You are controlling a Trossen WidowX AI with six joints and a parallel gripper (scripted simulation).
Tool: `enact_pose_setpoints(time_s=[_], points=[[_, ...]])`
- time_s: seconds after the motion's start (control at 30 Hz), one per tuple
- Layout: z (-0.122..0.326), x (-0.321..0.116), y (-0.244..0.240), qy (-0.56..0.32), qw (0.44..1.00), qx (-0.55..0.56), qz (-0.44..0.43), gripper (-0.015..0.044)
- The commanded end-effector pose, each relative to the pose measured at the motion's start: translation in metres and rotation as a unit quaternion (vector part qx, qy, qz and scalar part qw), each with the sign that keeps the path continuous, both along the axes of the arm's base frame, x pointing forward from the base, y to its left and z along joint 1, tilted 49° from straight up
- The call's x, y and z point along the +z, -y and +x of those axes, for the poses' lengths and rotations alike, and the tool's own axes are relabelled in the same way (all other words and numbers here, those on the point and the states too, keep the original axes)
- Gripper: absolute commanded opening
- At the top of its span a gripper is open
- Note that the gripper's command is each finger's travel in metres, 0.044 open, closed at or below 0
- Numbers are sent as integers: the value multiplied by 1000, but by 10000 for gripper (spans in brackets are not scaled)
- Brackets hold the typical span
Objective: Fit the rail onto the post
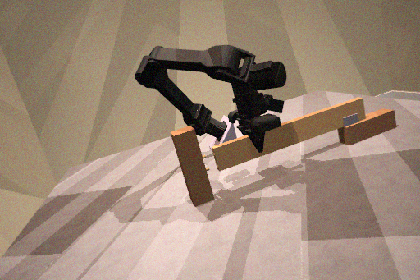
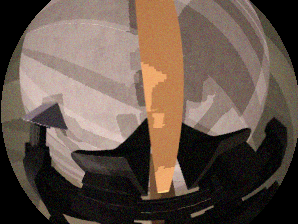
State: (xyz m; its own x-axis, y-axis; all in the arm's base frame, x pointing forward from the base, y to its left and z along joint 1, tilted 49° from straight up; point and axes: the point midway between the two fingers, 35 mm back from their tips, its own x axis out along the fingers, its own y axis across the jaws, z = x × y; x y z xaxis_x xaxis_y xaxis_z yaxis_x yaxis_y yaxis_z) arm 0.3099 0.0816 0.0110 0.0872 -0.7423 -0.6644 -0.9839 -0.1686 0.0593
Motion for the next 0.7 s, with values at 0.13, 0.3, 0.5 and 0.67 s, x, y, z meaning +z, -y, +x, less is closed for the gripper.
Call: enact_pose_setpoints(time_s=[0.13,0.3,0.5,0.67], points=[[1,5,1,2,1000,3,3,0],[1,5,2,2,1000,3,3,0],[2,6,4,2,1000,3,3,0],[2,8,5,2,1000,3,3,0]])
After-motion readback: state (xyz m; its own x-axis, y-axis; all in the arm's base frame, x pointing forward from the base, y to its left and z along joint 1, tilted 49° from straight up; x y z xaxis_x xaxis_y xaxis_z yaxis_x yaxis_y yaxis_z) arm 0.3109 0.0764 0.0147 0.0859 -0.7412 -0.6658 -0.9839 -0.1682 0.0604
